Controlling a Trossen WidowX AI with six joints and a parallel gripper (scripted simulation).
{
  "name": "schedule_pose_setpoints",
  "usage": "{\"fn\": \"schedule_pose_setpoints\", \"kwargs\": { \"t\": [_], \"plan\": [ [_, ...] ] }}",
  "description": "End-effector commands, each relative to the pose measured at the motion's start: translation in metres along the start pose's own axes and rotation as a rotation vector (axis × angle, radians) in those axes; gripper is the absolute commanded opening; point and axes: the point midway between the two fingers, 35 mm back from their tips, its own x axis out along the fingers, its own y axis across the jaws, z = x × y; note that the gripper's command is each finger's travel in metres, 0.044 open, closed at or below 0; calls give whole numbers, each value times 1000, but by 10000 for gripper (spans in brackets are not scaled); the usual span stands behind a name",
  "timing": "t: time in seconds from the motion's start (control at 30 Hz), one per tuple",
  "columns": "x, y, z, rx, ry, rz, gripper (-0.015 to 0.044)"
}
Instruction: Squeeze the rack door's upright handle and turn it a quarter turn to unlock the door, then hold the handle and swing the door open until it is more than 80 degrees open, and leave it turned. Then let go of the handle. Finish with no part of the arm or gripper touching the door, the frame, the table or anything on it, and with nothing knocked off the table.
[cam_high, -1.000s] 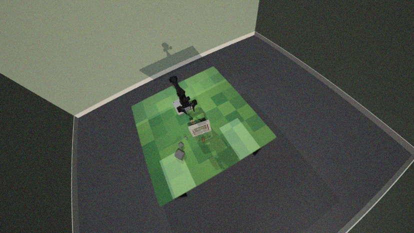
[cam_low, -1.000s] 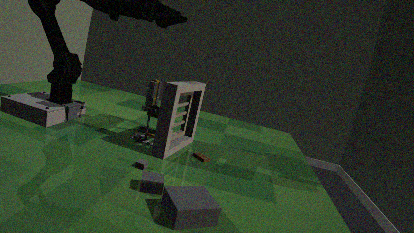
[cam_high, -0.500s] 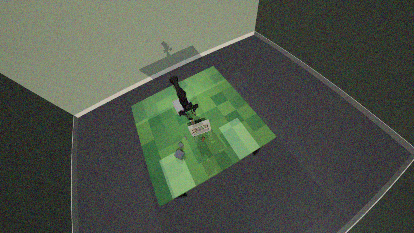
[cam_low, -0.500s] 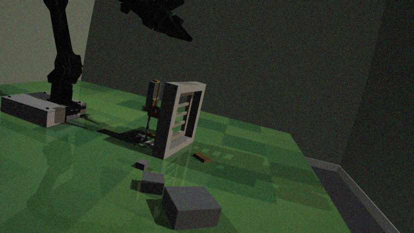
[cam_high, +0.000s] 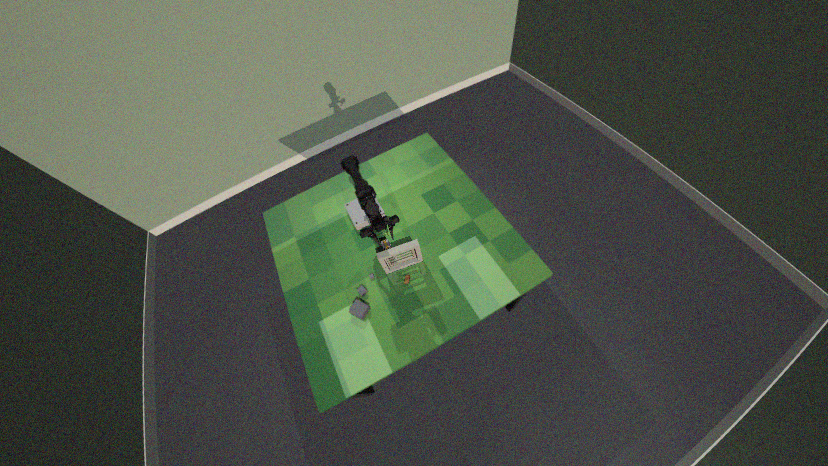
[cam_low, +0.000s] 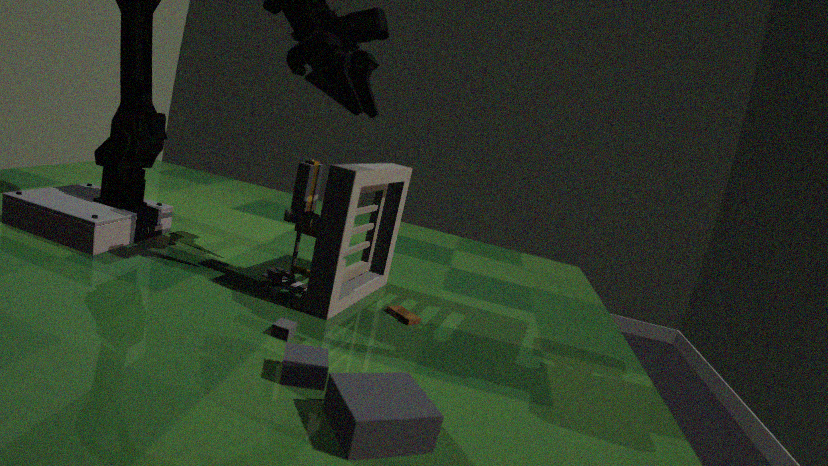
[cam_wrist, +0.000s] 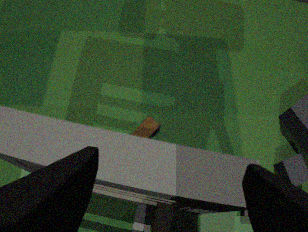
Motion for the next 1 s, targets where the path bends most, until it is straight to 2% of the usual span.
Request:
{"fn": "schedule_pose_setpoints", "kwargs": {
  "t": [0.0,0.8,0.97],
  "plan": [
    [8,-2,-8,16,111,-4,299],
    [8,-9,-55,81,723,-40,299],
    [6,-9,-57,86,761,-43,299]
  ]
}}
